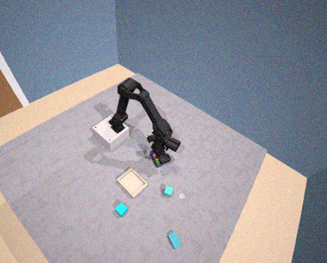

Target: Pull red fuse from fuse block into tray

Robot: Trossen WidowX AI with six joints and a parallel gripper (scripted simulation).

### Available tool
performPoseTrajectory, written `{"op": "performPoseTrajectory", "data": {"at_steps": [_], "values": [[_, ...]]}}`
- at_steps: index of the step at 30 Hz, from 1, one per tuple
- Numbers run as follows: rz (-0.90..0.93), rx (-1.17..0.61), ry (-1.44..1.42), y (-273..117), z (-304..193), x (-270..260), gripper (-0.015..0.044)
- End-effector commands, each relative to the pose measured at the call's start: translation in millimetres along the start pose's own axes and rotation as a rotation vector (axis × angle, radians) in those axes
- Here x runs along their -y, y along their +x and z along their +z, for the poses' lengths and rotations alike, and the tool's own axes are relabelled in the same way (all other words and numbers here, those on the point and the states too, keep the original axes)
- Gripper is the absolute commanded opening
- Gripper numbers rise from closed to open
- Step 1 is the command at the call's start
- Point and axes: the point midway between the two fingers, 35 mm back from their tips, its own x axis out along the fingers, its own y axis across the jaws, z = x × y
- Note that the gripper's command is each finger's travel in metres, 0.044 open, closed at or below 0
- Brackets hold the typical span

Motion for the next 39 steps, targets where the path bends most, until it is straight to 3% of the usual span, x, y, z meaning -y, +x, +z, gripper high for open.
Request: {"op": "performPoseTrajectory", "data": {"at_steps": [1,39], "values": [[-0.001,0.000,0.001,-2.6,0.1,0.3,0.0000],[-0.002,-0.001,0.000,-21.4,0.1,0.4,0.0000]]}}
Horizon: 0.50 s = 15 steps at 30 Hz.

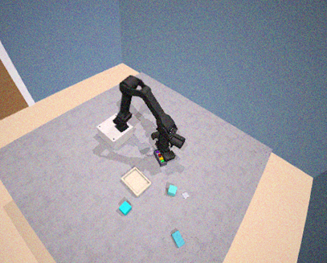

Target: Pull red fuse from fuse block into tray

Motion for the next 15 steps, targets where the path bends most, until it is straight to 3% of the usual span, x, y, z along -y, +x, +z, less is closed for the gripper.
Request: {"op": "performPoseTrajectory", "data": {"at_steps": [1,15], "values": [[-0.002,-0.001,0.003,-2.6,-0.1,0.2,0.0000],[-0.002,-0.001,0.003,-9.6,-0.3,-0.1,0.0000]]}}
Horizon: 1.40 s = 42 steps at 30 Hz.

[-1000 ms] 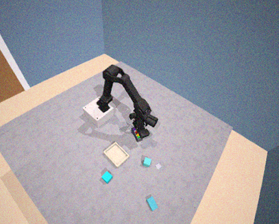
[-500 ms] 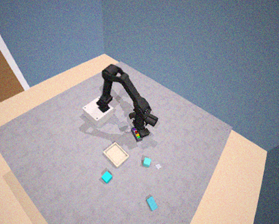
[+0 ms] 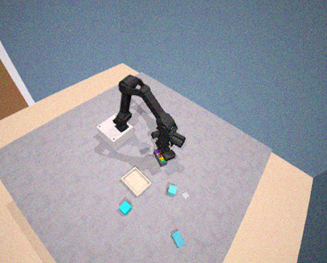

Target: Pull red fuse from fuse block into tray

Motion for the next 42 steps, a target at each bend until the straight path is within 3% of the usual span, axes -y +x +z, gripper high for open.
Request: {"op": "performPoseTrajectory", "data": {"at_steps": [1,23,42], "values": [[-0.002,-0.001,0.004,-2.6,-0.2,0.2,0.0000],[-0.002,-0.001,0.004,-26.7,-2.6,2.4,0.0000],[-0.005,-0.009,0.003,-27.6,-84.0,58.0,0.0000]]}}
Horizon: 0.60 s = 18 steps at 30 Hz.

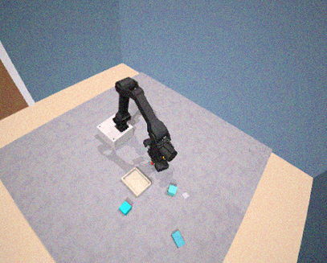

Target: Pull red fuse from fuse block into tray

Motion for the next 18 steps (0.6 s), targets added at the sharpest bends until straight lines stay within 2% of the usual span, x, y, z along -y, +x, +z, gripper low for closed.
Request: {"op": "performPoseTrajectory", "data": {"at_steps": [1,18], "values": [[0.002,0.001,-0.004,0.0,-17.6,9.1,0.0000],[-0.003,-0.009,-0.005,-1.0,-109.2,34.8,0.0000]]}}
